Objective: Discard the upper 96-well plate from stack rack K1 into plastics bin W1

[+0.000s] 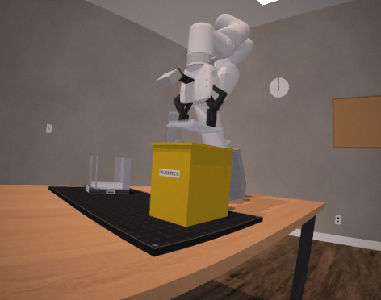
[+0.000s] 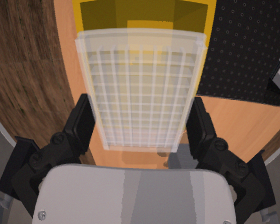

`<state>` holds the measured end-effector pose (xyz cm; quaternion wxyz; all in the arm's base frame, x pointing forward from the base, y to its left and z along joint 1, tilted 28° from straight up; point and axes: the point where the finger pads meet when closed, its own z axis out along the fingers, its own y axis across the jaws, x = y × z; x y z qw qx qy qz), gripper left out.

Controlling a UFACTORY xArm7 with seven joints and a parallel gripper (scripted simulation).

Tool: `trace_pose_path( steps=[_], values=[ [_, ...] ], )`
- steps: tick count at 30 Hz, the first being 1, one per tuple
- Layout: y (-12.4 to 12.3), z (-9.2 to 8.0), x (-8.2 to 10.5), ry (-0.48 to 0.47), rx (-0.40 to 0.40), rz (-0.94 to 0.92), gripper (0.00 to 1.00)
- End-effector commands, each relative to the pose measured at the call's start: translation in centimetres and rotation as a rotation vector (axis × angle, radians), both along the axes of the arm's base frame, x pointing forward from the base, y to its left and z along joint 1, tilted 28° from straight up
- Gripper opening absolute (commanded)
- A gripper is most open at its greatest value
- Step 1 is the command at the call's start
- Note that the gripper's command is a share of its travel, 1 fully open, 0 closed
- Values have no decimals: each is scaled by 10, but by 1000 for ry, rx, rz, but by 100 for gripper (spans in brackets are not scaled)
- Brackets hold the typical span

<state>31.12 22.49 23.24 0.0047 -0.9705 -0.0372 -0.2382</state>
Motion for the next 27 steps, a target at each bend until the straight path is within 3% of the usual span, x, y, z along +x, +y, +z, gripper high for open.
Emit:
trace_pose_path(
  steps=[1,15,27],
  values=[
    [1,1,0,-3,2,1,0],
    [1,-15,9,-2,2,1,0],
    [1,-15,9,-2,2,1,0]
  ],
)
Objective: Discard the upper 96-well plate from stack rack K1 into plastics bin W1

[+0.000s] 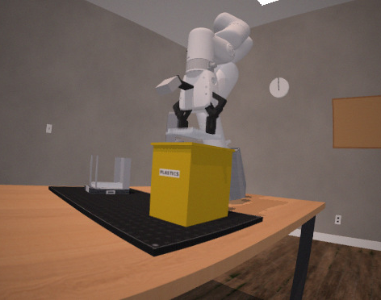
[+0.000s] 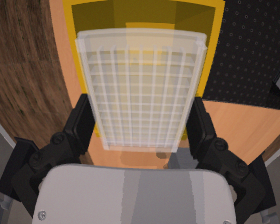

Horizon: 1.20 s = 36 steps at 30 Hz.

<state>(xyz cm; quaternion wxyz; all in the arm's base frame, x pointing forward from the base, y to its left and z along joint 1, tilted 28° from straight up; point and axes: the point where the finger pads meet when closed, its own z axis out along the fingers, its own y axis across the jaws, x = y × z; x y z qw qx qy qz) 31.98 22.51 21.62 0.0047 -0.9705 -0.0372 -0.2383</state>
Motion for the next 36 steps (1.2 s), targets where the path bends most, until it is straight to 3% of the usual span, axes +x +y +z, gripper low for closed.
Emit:
trace_pose_path(
  steps=[1,36],
  values=[
    [1,1,0,-2,2,1,0],
    [1,-2,2,-2,2,1,0]
  ],
)
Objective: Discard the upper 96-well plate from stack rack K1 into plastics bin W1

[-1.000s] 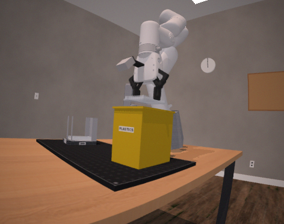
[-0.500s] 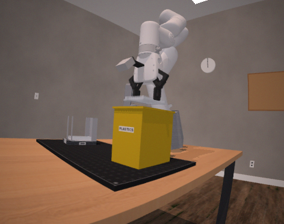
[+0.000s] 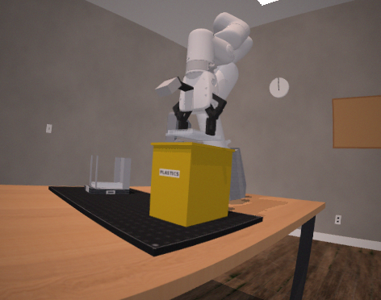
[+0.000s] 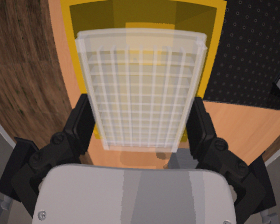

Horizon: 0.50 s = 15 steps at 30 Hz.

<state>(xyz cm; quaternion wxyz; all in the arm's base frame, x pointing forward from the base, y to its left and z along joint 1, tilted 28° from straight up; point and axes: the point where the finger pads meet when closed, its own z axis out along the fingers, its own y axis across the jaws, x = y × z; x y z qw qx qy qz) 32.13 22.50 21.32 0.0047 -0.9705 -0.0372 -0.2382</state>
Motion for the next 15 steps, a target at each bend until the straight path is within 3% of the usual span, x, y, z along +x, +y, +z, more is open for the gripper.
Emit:
trace_pose_path(
  steps=[1,15],
  values=[
    [1,1,1,-2,2,1,0],
    [1,-1,2,-2,2,1,0]
  ],
)
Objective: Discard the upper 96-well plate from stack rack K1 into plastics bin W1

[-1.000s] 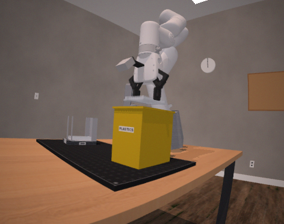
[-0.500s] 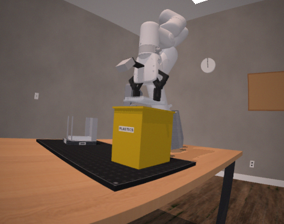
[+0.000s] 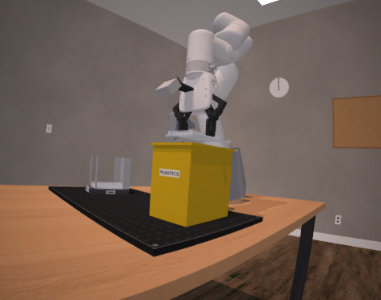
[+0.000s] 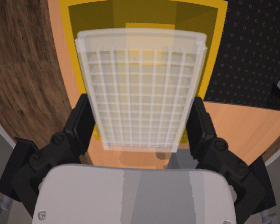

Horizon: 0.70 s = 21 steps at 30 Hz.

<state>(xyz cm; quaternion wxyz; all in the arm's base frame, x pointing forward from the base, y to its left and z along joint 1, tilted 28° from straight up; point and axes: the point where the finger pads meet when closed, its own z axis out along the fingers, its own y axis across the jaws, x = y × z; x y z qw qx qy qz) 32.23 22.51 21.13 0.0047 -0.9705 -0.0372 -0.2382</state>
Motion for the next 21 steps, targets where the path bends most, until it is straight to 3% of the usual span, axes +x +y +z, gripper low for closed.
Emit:
trace_pose_path(
  steps=[1,21],
  values=[
    [1,1,1,-2,2,1,0],
    [1,-2,2,-2,2,1,0]
  ],
)
